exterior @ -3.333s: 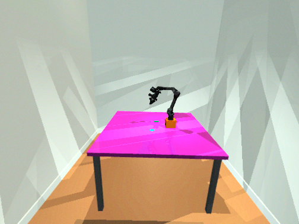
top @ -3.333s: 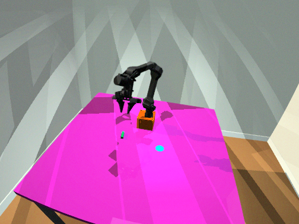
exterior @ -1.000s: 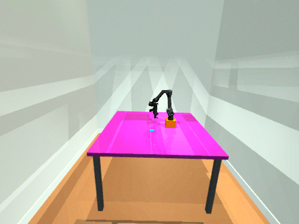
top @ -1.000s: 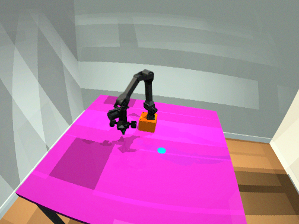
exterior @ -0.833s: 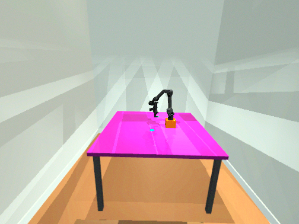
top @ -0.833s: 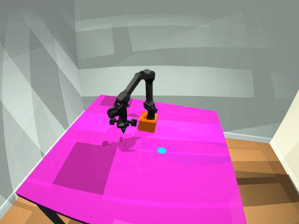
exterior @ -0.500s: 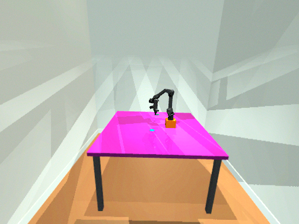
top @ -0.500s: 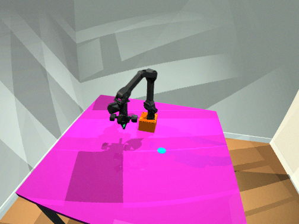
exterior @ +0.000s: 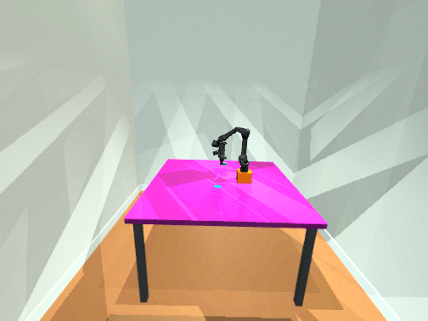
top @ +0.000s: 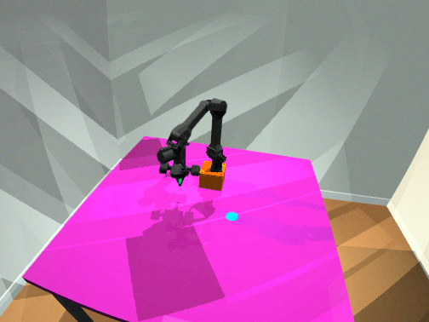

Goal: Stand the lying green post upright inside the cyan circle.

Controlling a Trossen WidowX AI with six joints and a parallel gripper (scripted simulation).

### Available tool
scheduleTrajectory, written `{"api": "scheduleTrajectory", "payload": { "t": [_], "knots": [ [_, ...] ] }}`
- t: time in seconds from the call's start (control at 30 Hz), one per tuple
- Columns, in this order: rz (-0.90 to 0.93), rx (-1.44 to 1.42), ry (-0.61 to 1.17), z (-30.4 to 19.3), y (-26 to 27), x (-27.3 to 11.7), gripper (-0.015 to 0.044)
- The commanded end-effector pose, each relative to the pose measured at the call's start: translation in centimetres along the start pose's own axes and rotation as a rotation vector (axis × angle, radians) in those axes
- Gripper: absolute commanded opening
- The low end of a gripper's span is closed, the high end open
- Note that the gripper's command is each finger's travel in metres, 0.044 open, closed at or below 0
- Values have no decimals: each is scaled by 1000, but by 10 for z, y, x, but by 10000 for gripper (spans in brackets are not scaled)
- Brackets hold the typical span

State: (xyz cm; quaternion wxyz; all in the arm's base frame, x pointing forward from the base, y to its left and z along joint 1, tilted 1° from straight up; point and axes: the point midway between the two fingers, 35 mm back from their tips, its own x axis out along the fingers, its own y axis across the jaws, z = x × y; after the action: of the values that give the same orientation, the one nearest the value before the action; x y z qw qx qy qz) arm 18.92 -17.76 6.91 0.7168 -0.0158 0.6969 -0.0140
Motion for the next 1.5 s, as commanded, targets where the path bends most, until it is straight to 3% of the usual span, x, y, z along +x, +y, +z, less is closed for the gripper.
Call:
{"api": "scheduleTrajectory", "payload": {
  "t": [0.0, 1.47],
  "knots": [
    [0, -10, -11, 7, 6, -1, 22],
    [18, -504, -12, 76, 121, -11, 22]
  ]
}}
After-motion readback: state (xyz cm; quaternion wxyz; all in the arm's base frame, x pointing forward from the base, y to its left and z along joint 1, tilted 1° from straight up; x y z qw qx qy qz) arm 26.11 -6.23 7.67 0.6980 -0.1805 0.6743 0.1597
